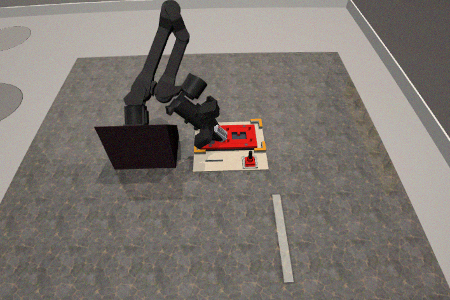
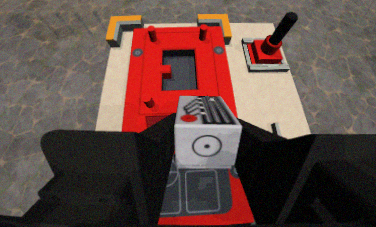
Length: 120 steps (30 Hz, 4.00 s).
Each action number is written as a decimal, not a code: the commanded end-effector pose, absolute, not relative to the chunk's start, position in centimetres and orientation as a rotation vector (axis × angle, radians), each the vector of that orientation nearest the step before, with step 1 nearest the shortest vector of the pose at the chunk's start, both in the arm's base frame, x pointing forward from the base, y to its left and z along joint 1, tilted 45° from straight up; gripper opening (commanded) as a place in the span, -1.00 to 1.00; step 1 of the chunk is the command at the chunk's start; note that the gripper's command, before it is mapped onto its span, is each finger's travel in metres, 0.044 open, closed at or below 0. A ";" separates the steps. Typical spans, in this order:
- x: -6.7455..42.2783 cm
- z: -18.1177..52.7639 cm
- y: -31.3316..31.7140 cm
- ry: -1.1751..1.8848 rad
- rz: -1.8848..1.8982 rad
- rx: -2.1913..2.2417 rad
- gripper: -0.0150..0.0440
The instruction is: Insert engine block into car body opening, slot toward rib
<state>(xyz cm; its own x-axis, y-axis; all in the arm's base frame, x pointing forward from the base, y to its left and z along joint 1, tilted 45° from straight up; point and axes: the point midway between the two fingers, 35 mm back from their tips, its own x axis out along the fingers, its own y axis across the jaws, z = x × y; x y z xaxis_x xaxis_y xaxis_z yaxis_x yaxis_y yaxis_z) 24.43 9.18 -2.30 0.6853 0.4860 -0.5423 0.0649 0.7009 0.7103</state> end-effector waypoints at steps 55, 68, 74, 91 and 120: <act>22.2 0.1 7.0 0.899 0.234 0.822 1.00; 23.2 -0.5 6.6 1.061 0.011 1.149 1.00; 23.5 -0.8 6.3 1.126 -0.110 1.304 1.00; 23.9 -1.2 5.6 1.243 -0.416 1.649 1.00; 24.0 -0.6 5.5 1.341 -1.287 2.275 1.00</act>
